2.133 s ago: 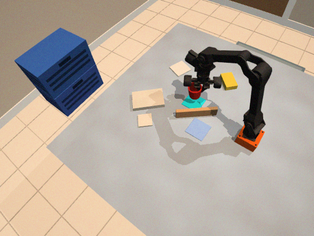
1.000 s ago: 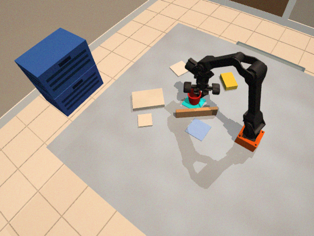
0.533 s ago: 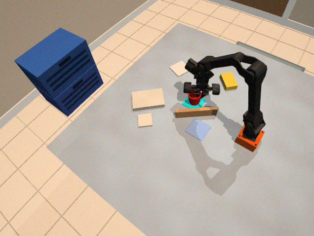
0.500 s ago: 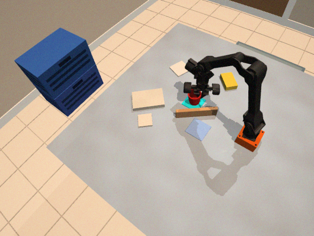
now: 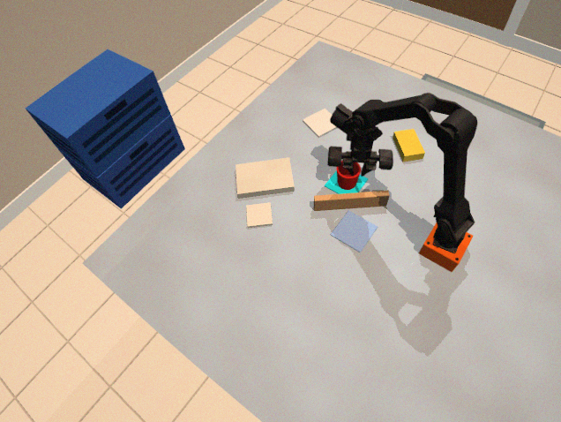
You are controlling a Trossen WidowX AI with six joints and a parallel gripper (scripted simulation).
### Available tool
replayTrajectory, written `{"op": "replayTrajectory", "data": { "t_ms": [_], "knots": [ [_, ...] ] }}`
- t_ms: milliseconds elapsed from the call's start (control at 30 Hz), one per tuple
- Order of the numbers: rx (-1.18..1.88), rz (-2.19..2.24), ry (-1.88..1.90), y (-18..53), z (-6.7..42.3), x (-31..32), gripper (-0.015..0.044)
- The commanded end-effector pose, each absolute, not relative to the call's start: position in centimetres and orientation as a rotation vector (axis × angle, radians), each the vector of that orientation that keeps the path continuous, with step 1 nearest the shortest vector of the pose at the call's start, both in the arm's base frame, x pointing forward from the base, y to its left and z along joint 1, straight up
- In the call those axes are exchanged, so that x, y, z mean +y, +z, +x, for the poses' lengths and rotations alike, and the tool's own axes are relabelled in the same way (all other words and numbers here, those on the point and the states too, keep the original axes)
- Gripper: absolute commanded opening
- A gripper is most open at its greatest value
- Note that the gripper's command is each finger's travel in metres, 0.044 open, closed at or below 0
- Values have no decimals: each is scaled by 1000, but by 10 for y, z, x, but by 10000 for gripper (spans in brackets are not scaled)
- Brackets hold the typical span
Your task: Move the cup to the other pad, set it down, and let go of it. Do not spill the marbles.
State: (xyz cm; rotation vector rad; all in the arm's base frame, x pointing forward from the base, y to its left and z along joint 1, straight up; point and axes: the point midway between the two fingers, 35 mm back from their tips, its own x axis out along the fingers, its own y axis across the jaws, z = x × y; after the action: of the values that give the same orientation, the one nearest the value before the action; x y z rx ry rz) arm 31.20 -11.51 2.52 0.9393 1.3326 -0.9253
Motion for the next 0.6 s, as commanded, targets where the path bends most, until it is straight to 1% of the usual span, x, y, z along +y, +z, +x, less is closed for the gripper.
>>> {"op": "replayTrajectory", "data": {
  "t_ms": [0,567],
  "knots": [
    [1333,939,-925,29,312,-115,128],
    [1336,935,-927,55,313,-115,128]
  ]
}}
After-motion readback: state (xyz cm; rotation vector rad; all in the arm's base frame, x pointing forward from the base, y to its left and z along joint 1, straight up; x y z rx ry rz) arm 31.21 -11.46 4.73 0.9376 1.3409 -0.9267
